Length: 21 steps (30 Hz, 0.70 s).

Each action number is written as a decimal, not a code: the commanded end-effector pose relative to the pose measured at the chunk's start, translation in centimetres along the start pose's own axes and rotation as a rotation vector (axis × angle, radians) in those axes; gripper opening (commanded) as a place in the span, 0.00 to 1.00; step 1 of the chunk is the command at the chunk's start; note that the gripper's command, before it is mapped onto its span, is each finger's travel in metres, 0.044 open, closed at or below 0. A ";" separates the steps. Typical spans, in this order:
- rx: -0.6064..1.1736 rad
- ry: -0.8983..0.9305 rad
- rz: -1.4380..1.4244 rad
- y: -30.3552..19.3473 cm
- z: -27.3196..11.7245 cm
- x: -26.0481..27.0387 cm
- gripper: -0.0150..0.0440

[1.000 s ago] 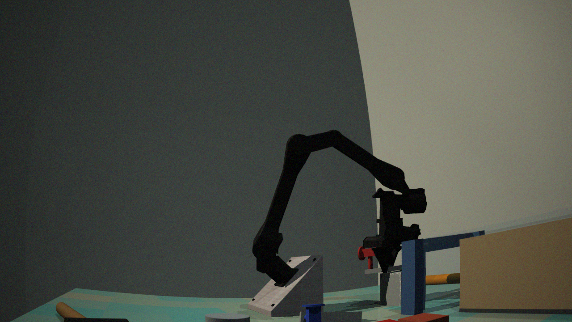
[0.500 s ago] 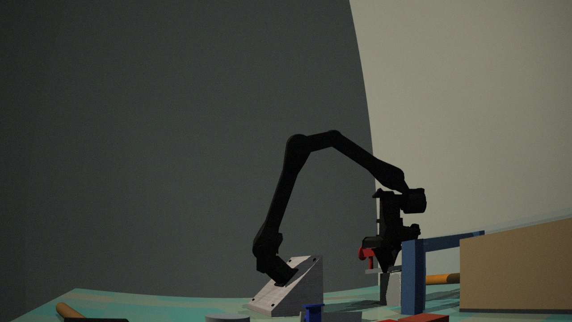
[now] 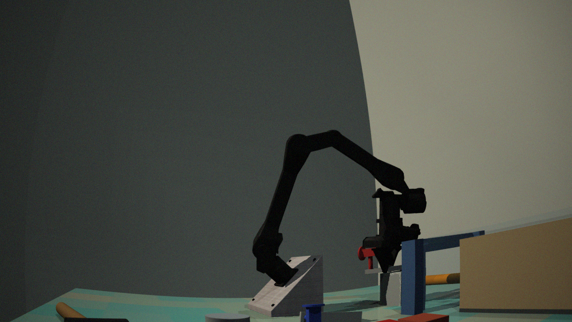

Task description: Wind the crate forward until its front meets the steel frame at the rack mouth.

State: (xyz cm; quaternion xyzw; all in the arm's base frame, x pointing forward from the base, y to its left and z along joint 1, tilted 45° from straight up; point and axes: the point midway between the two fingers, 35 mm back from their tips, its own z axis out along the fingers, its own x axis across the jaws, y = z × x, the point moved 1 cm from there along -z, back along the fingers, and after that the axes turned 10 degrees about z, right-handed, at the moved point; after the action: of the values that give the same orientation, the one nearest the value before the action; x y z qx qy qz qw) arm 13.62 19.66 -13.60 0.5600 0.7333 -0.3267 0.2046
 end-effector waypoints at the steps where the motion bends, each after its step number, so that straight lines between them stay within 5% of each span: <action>1: 0.001 -0.006 -0.042 0.1 0.4 -0.2 0.25; 21: 0.001 -0.004 -0.023 0.1 0.4 -0.1 0.25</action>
State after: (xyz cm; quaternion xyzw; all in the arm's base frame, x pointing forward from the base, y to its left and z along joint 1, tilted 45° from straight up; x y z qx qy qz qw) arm 13.70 19.53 -13.51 0.5453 0.7433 -0.3314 0.2008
